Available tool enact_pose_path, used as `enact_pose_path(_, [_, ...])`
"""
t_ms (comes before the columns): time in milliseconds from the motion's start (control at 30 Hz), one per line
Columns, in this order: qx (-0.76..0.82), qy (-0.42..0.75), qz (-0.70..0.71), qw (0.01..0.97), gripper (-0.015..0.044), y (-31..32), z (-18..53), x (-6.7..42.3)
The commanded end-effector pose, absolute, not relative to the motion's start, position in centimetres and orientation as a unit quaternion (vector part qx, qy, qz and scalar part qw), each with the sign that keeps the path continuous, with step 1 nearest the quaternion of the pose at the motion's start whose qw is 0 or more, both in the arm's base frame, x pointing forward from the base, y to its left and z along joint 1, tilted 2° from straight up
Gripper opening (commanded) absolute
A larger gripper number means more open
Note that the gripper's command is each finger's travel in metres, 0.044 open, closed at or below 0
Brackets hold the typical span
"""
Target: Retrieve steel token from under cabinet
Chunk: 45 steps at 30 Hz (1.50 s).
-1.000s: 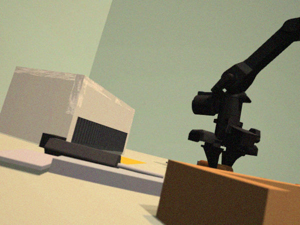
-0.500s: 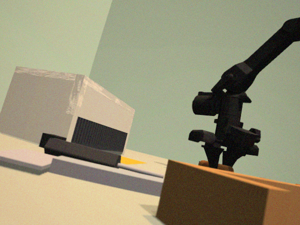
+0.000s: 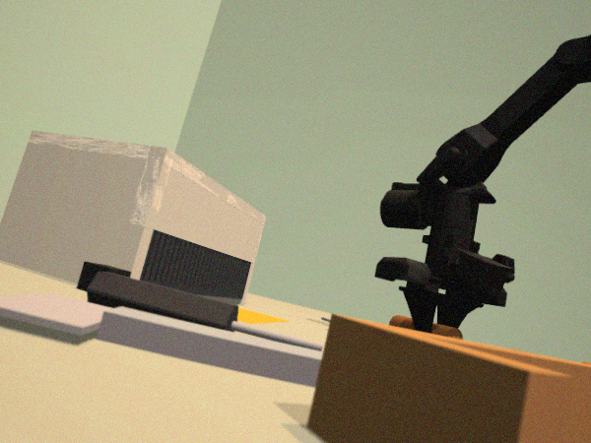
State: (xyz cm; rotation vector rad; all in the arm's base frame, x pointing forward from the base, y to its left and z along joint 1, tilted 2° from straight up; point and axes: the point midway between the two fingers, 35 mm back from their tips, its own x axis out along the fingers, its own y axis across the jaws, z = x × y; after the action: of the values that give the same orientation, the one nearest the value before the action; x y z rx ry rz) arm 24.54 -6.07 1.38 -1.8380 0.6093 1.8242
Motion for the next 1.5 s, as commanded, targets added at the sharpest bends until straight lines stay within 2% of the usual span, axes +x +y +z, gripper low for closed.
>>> enact_pose_path(0, [-0.677,0.209,0.669,0.226,0.0,-6.16,1.49,24.71])
enact_pose_path(633, [-0.689,0.17,0.68,0.186,0.0,-6.83,1.49,24.69])
enact_pose_path(1467, [-0.669,0.233,0.661,0.25,0.0,-6.88,1.49,24.69])
